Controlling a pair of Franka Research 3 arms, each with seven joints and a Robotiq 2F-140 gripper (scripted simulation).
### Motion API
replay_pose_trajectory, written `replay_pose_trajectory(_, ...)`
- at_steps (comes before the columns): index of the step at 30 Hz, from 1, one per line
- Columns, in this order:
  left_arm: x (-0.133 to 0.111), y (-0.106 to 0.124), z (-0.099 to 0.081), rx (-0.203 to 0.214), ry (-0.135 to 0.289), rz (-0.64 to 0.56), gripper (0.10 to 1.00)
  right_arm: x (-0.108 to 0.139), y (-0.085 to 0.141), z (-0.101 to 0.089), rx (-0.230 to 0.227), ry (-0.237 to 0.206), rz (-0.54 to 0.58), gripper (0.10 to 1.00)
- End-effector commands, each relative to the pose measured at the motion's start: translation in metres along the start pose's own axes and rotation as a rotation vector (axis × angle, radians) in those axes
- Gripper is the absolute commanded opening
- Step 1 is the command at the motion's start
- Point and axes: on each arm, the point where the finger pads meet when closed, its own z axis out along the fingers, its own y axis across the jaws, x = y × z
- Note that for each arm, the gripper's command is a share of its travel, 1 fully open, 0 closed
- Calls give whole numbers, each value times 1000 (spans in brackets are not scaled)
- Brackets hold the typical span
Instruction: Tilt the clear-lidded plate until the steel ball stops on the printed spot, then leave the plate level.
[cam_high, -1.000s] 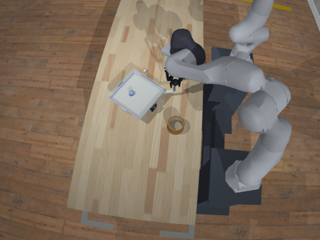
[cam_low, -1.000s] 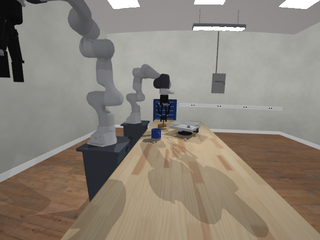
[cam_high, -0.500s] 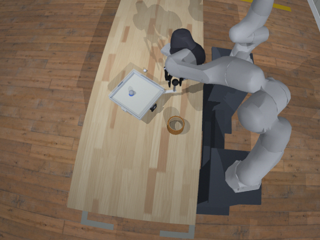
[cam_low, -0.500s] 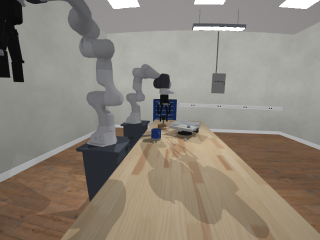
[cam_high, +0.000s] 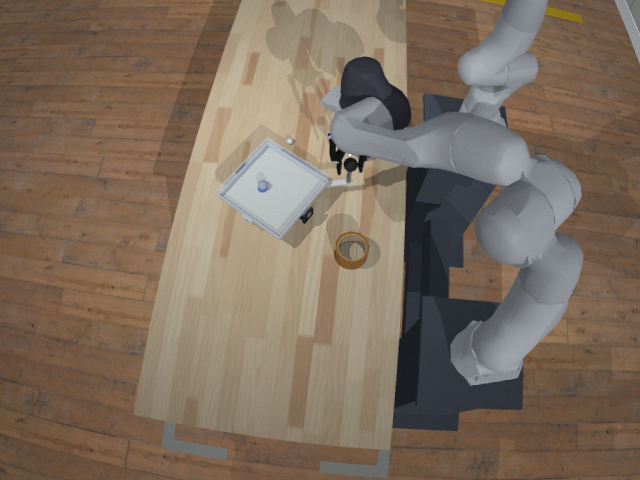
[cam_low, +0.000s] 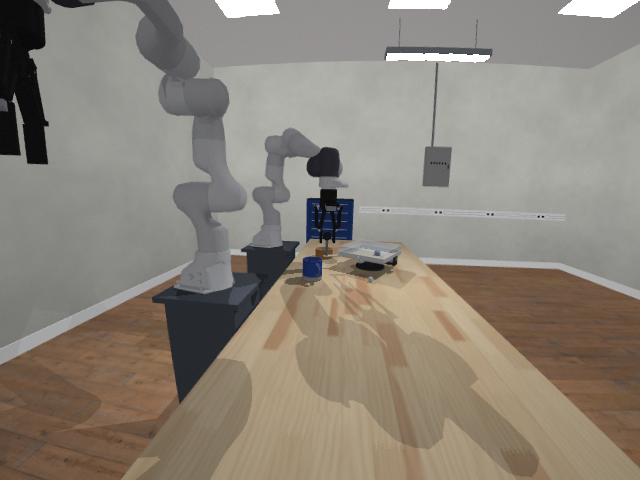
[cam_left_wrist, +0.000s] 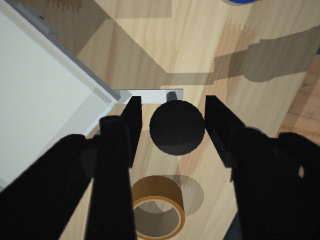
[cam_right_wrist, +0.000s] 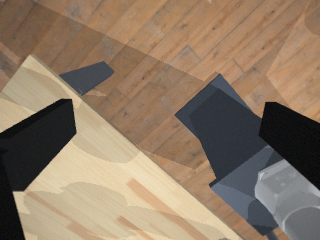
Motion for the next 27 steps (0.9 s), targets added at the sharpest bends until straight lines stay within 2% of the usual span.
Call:
replay_pose_trajectory(1,1,-1,0,3,1,-2,424,0,0,-1,4,0,-5,1000)
replay_pose_trajectory(15,1,-1,-1,3,1,-2,424,0,0,-1,4,0,-5,1000)
replay_pose_trajectory(27,1,-1,-12,3,1,-2,424,0,0,-1,4,0,-5,1000)
